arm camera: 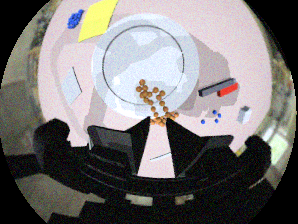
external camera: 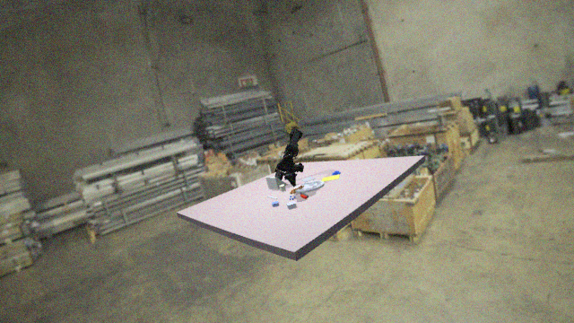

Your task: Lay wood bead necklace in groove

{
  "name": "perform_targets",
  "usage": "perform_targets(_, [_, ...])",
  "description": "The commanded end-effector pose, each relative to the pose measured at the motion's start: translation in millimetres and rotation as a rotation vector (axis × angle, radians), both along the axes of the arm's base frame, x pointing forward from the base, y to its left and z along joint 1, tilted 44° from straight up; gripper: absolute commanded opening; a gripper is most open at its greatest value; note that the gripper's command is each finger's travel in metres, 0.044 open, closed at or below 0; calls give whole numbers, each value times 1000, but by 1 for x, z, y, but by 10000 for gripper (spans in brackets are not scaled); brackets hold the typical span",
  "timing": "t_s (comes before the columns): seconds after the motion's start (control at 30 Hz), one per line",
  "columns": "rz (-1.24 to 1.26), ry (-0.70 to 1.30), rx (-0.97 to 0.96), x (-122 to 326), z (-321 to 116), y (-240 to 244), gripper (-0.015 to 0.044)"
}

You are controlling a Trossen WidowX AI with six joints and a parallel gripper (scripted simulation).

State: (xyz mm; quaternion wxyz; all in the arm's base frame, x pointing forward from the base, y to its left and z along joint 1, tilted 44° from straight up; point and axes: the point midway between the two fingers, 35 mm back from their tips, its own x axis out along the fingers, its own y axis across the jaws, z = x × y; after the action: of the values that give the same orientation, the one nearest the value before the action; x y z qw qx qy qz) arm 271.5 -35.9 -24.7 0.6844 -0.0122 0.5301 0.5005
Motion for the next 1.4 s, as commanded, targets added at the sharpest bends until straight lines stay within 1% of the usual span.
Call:
perform_targets(0.0, [-3, 7, 8, -2, -5, 6, 120])
perform_targets(0.33, [-2, 11, 12, -4, -15, 16, 120])
perform_targets(0.93, [1, 5, 5, -2, -12, 12, 0])
perform_targets(1.37, [1, 5, 5, -2, -12, 12, 0])
